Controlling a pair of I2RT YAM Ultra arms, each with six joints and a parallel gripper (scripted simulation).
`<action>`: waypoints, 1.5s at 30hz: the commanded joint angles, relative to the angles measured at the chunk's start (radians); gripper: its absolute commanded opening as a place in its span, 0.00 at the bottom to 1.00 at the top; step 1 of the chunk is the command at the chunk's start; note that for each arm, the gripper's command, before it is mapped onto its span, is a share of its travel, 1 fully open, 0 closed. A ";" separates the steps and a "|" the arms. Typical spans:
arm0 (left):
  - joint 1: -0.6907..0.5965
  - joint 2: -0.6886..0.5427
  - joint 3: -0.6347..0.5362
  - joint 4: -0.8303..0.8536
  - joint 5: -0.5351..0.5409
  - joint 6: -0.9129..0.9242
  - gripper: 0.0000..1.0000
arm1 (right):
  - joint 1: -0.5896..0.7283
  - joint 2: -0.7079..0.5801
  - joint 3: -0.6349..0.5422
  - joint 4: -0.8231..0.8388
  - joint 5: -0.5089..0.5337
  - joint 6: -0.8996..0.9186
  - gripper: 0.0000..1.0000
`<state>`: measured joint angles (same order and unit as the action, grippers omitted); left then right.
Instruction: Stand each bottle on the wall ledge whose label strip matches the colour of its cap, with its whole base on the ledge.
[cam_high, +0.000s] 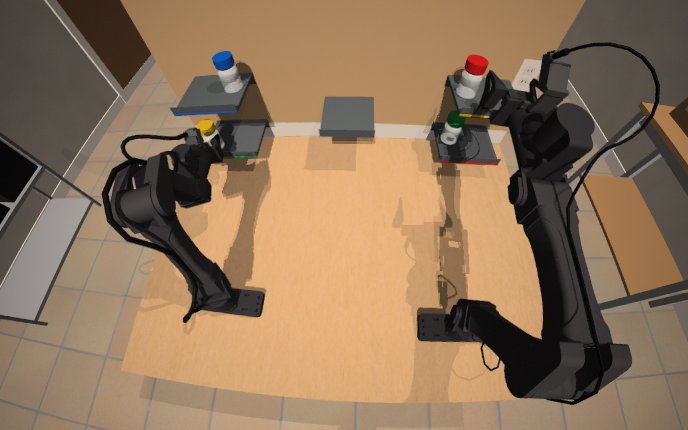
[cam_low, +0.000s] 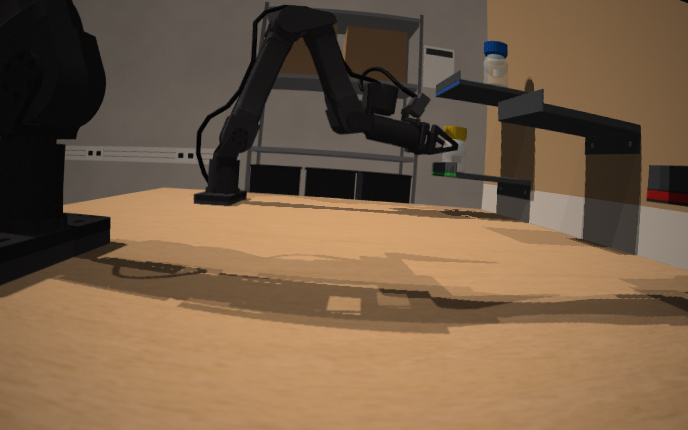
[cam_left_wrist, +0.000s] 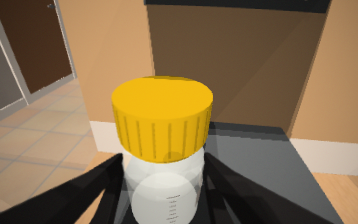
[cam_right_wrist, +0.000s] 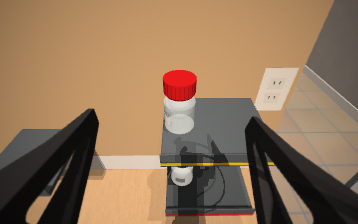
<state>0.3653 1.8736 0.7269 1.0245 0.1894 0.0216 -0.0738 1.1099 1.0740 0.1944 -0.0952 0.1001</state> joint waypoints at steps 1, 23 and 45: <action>-0.006 -0.040 -0.016 0.008 0.033 0.005 0.49 | 0.008 0.014 0.032 -0.009 0.009 -0.005 1.00; -0.002 -0.032 -0.006 0.006 0.024 0.002 0.49 | 0.034 0.431 0.183 0.151 0.052 -0.101 0.81; -0.002 -0.032 -0.006 0.006 0.024 0.002 0.49 | 0.041 0.567 0.316 0.105 0.056 -0.104 0.81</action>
<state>0.3656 1.8713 0.7238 1.0248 0.2020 0.0216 -0.0425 1.6600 1.3453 0.3138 -0.0479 0.0017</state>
